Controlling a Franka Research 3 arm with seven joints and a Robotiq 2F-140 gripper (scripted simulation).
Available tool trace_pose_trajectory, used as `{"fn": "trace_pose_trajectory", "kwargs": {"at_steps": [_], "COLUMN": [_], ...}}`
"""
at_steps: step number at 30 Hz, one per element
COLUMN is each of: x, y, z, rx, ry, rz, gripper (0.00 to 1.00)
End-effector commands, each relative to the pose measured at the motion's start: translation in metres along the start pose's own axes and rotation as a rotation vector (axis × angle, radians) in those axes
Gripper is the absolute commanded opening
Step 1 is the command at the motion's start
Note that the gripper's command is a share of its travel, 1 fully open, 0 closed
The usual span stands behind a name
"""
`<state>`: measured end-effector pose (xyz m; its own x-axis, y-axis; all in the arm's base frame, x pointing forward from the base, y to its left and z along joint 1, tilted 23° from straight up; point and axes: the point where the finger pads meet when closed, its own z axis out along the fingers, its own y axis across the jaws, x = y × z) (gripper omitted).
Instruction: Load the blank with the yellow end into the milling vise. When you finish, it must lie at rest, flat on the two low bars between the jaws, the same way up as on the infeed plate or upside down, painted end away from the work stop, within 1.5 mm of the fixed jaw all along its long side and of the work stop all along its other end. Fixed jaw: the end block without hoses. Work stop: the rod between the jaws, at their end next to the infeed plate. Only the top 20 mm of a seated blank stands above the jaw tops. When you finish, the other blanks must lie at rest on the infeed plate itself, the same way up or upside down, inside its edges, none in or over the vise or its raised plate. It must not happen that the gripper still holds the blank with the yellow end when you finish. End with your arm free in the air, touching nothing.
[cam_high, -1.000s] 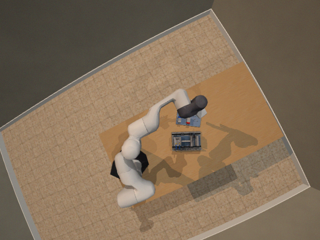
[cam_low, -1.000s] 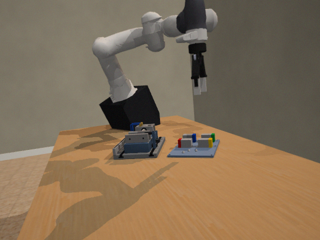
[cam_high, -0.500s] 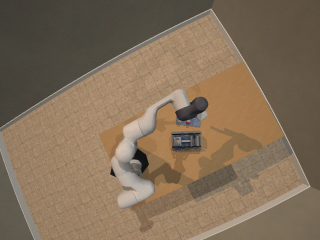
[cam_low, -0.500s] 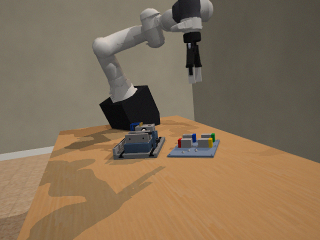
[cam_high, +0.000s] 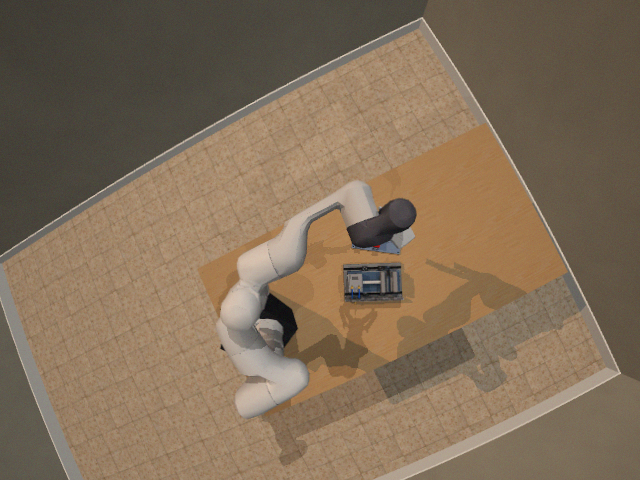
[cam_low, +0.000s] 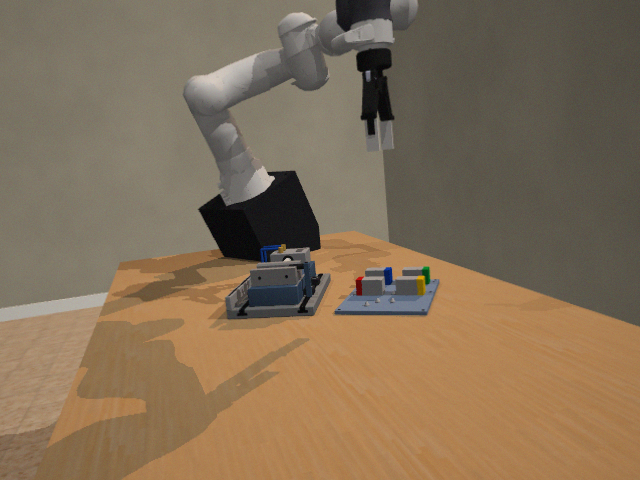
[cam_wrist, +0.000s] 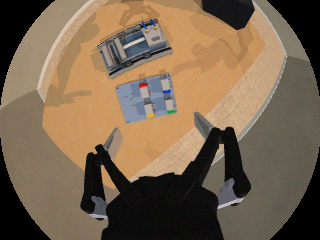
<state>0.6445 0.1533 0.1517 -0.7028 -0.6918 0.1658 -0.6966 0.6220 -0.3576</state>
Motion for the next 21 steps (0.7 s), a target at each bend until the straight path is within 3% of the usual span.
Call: {"fn": "trace_pose_trajectory", "kwargs": {"at_steps": [1,21], "x": [0.0034,-0.0016], "y": [0.0011,-0.0004], "z": [0.0009,0.0106], "rx": [-0.004,-0.005], "ry": [0.008,0.009], "rz": [-0.015,-0.010], "gripper": [1.00,1.00]}}
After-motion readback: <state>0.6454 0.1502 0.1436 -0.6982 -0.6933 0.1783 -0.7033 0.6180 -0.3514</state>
